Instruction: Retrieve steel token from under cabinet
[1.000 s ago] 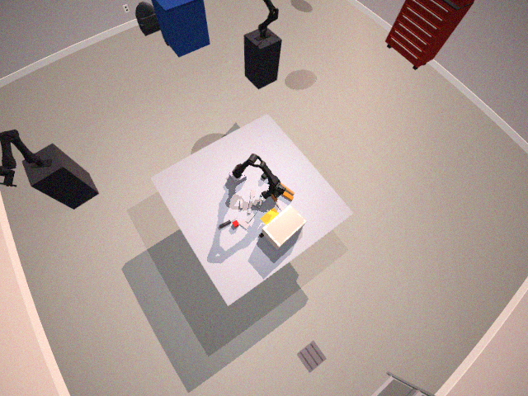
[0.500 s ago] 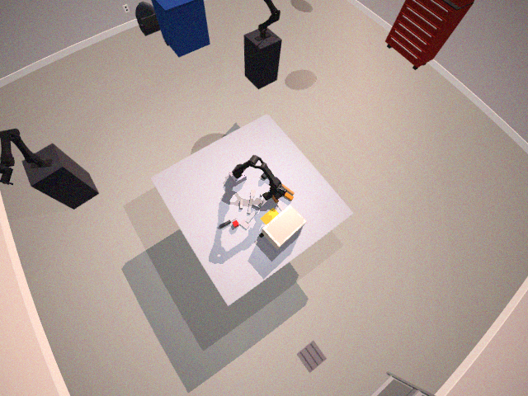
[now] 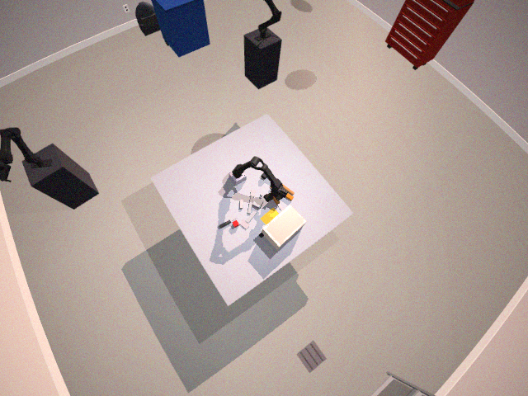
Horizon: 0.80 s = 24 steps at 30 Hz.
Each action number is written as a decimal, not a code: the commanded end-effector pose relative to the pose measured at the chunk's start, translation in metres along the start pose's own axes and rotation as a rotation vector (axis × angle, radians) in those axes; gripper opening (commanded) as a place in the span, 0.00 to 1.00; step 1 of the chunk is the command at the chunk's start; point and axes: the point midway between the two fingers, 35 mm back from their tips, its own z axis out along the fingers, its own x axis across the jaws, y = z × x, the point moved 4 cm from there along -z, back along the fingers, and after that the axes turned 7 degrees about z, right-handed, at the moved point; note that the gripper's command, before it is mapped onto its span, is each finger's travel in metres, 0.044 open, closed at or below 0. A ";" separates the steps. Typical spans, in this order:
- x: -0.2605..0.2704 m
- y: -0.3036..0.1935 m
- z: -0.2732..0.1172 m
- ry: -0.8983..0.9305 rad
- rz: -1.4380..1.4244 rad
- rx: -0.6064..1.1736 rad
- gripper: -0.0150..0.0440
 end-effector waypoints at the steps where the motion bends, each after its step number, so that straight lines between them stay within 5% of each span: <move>1: 0.001 0.006 0.000 0.002 -0.003 -0.003 0.25; 24: 0.004 0.029 -0.001 0.002 -0.003 -0.005 0.25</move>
